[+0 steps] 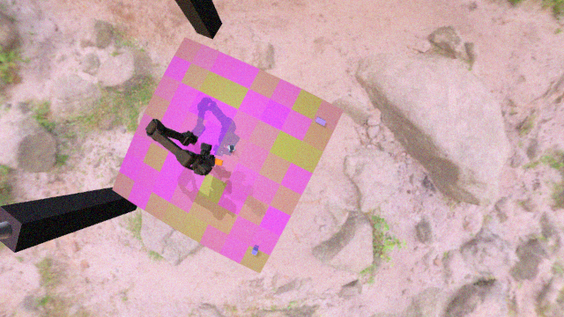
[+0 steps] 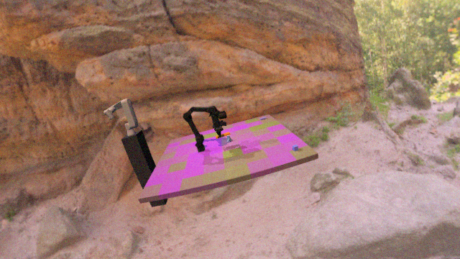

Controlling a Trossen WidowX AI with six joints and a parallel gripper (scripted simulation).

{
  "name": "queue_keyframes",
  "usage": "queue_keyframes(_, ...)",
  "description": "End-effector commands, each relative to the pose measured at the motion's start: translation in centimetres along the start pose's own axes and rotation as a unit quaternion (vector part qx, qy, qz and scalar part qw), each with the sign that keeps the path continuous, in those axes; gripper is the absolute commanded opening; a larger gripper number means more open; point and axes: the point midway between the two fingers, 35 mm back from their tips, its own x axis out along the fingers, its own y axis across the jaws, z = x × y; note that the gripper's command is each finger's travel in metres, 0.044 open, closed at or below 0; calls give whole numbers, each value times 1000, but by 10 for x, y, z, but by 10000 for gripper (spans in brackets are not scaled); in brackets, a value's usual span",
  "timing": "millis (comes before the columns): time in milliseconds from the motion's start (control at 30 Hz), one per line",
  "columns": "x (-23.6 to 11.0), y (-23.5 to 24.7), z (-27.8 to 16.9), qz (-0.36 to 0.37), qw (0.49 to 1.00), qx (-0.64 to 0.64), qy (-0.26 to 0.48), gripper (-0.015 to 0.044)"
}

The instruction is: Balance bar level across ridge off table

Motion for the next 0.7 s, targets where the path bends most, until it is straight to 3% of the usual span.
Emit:
queue_keyframes(0, -5, 3, 2, -2, 1000, -8, -2, 0)
queue_keyframes(667, -7, 58, 47, 0, 987, -162, -4, 0)
